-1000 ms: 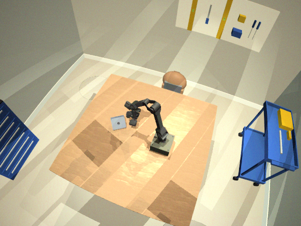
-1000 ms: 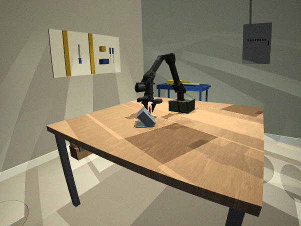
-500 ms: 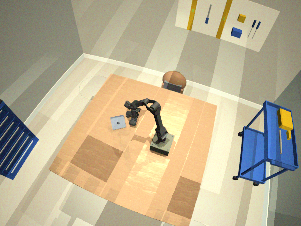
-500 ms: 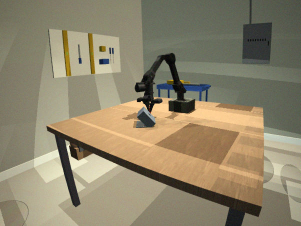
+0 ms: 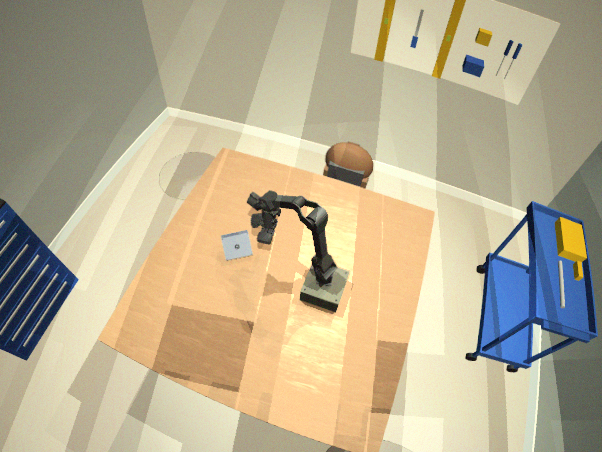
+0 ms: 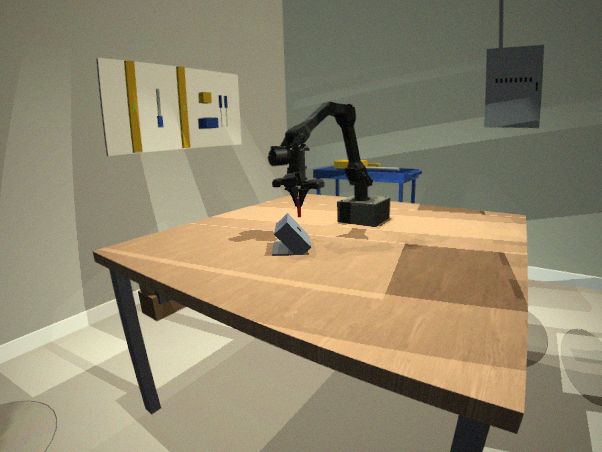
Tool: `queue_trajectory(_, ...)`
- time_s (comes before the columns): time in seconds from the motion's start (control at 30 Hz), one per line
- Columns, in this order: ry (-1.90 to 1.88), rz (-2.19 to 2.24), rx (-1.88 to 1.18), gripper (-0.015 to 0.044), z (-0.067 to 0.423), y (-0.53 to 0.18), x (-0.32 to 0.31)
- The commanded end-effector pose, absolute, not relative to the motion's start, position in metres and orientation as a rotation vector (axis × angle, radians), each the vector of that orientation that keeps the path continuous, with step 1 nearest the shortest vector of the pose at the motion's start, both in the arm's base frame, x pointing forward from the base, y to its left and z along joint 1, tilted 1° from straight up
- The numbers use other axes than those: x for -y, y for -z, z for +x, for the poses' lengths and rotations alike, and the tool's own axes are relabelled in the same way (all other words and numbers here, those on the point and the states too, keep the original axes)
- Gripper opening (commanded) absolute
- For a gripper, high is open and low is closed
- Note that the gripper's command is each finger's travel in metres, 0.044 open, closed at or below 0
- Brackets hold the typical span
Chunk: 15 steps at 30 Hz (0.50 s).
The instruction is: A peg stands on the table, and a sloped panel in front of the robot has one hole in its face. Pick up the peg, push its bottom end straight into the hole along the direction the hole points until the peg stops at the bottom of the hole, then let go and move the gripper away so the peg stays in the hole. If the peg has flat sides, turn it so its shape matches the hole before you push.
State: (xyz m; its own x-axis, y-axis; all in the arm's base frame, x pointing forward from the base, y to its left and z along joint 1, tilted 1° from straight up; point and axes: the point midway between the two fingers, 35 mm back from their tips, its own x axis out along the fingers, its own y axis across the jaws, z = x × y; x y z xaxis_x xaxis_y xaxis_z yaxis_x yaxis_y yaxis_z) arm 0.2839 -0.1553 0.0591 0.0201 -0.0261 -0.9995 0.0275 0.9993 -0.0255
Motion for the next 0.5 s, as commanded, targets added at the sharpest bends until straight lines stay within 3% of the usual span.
queue_trajectory(0.0, 0.047, 0.000, -1.550, 0.0000, 0.2836, -0.0734, 0.1548)
queue_trajectory(0.47, 0.022, -0.099, -1.565, 0.0000, 0.2903, -0.0714, 0.1475)
